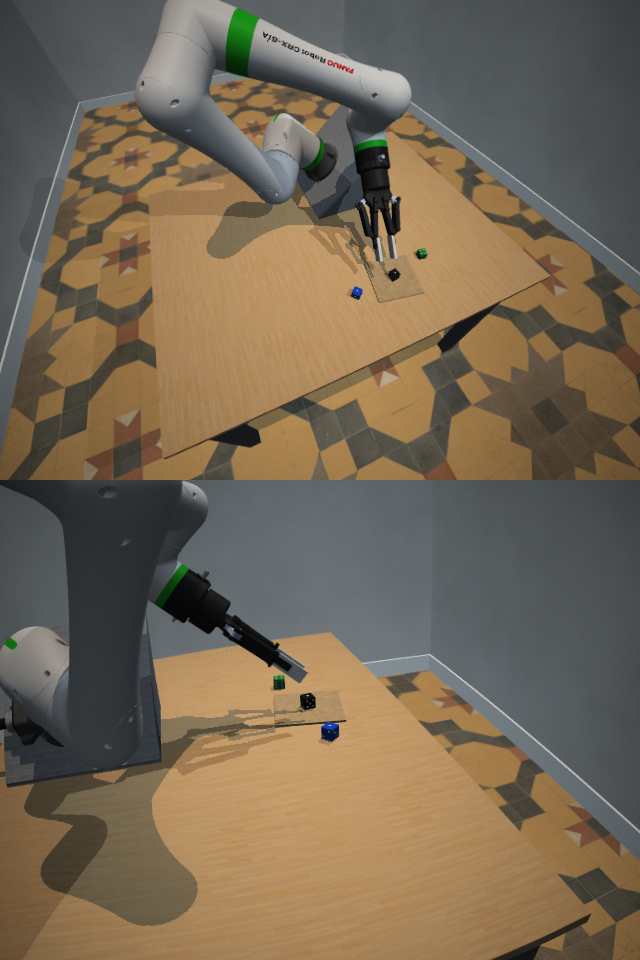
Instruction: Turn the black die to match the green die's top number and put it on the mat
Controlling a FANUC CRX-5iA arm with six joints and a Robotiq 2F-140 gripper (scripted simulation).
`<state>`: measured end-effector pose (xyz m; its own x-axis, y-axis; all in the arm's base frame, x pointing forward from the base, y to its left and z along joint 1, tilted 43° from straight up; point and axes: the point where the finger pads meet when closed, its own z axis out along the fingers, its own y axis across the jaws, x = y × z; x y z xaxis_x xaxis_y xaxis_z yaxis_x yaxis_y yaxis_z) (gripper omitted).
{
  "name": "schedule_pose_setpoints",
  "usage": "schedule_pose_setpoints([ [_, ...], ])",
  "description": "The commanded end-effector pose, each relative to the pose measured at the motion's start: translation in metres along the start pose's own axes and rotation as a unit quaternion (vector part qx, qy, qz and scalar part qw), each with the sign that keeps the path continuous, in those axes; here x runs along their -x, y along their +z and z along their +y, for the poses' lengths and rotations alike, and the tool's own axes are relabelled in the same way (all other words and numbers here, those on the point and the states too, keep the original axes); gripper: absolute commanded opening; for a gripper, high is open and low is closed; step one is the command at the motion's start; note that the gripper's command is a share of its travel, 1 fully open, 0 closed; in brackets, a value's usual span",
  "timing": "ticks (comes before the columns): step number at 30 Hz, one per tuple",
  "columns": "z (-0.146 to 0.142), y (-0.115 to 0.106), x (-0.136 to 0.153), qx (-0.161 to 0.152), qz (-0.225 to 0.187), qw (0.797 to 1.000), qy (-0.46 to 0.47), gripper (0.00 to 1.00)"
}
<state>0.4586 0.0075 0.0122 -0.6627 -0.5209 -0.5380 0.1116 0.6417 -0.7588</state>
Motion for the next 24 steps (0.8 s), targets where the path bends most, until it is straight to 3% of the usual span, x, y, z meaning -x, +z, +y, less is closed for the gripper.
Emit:
schedule_pose_setpoints([
  [1,-0.005,0.006,0.003,-0.034,0.079,0.996,-0.011,0.25],
  [11,-0.001,0.007,0.010,-0.040,0.219,0.975,-0.027,0.25],
  [14,0.000,0.007,0.011,-0.039,0.221,0.974,-0.027,0.25],
  [16,0.006,0.006,0.019,-0.022,0.280,0.959,-0.034,0.25],
  [24,0.019,0.004,0.044,0.037,0.369,0.928,-0.043,0.25],
])
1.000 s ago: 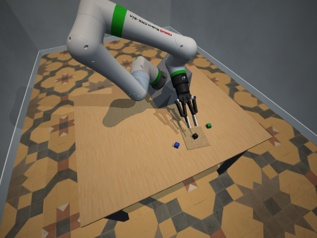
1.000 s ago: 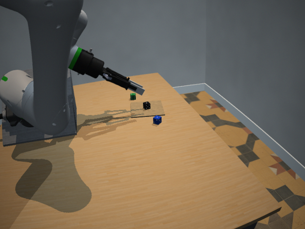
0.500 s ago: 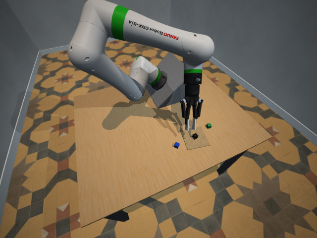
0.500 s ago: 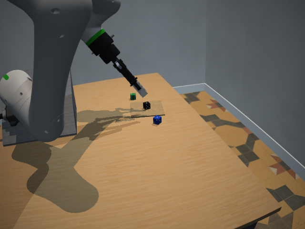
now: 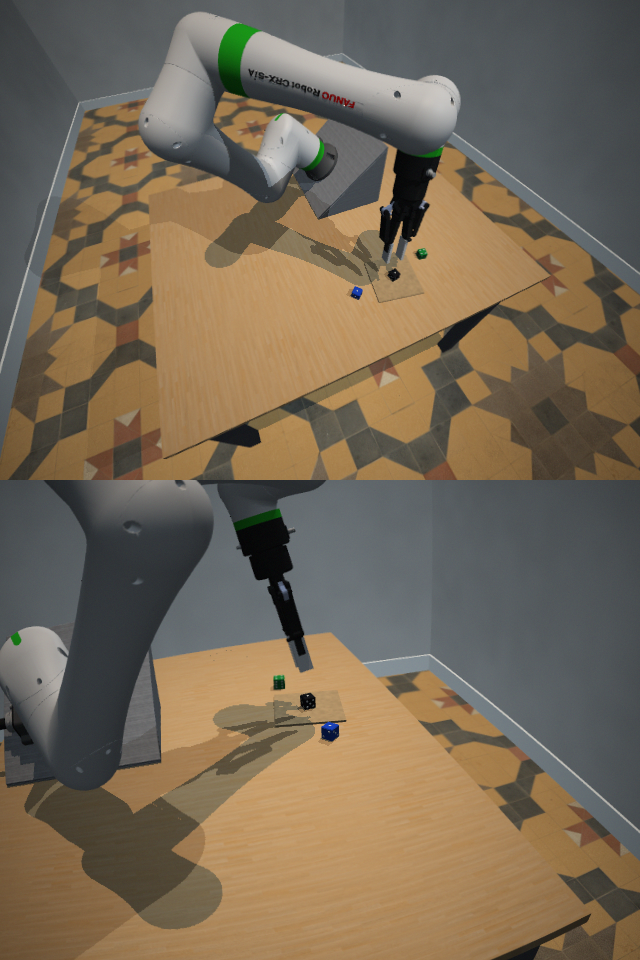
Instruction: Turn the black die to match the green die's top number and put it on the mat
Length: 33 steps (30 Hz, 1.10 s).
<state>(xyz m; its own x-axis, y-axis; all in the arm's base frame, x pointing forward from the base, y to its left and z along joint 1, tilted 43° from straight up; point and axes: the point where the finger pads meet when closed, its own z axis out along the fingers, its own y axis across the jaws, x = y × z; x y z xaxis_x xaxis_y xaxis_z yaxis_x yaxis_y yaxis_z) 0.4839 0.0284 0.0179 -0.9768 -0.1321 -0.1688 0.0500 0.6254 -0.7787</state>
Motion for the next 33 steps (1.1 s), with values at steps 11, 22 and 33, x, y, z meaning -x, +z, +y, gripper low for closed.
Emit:
schedule_pose_setpoints([
  [11,0.012,-0.022,0.028,0.078,0.108,0.990,-0.040,1.00],
  [22,0.012,-0.020,0.027,0.078,0.107,0.990,-0.044,1.00],
  [33,0.017,0.010,0.014,0.083,0.104,0.987,-0.087,0.25],
])
